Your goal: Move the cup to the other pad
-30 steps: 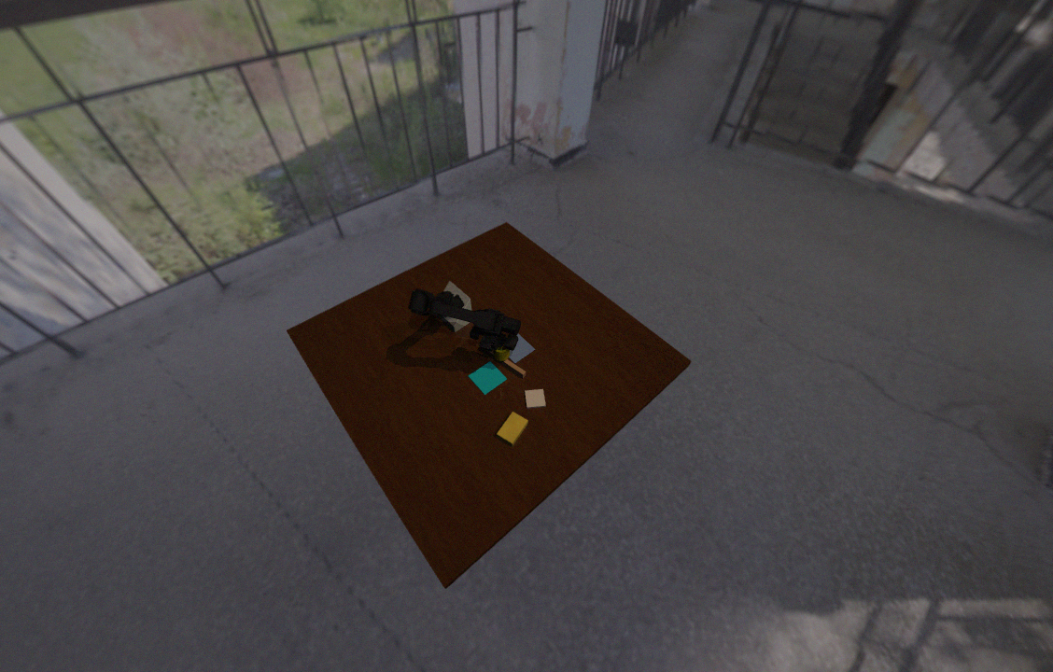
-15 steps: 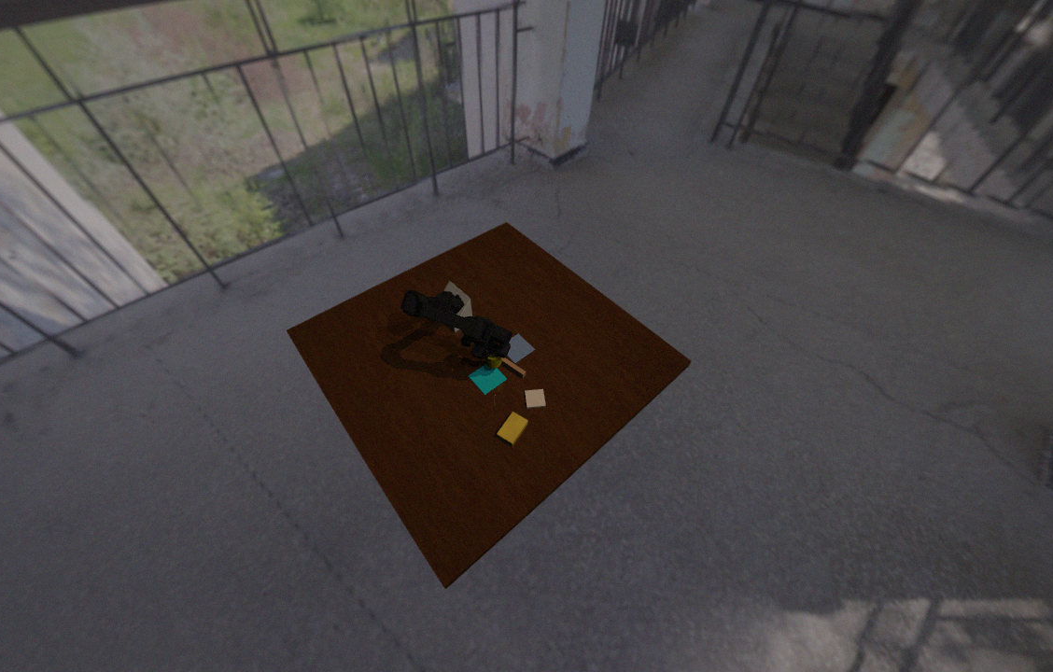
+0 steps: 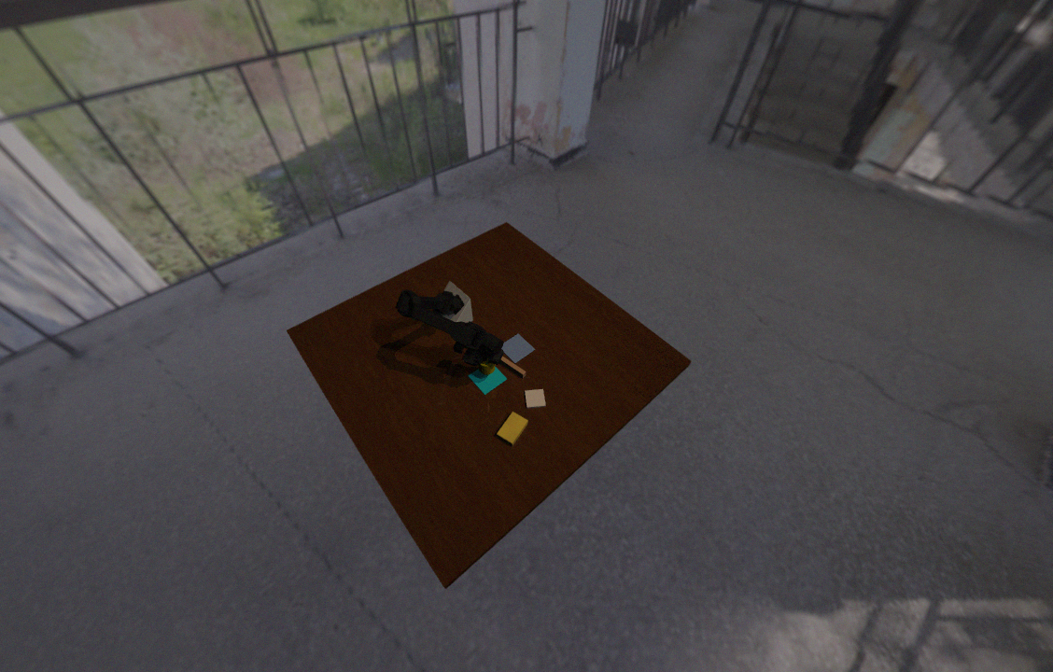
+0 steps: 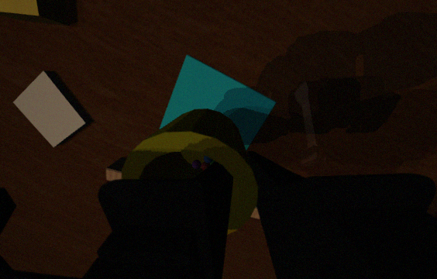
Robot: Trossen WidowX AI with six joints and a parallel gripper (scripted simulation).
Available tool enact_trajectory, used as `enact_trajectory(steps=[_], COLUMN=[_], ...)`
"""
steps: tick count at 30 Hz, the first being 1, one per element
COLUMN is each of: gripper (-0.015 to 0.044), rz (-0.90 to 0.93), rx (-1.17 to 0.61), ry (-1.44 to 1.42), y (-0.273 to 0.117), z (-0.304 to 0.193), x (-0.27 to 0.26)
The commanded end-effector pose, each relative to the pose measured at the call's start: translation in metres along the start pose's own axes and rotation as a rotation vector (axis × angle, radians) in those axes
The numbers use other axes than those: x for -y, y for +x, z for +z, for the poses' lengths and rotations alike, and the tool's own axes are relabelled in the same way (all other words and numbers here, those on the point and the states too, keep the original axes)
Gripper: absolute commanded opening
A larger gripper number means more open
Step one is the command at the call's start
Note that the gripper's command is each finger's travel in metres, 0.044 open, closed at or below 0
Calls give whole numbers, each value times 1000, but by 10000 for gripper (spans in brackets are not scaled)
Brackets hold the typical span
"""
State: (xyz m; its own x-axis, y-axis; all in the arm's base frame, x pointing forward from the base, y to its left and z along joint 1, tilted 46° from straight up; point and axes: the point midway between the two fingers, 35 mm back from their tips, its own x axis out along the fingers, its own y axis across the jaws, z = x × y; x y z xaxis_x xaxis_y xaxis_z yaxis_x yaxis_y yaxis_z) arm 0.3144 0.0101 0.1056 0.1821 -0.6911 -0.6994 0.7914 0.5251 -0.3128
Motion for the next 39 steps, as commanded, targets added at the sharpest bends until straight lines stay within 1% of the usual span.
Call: enact_trajectory(steps=[1, 39], gripper=[0, 0], rz=[3, 2], rx=[4, 6], ry=[0, 0], y=[0, 54], z=[3, 4], x=[0, 1])
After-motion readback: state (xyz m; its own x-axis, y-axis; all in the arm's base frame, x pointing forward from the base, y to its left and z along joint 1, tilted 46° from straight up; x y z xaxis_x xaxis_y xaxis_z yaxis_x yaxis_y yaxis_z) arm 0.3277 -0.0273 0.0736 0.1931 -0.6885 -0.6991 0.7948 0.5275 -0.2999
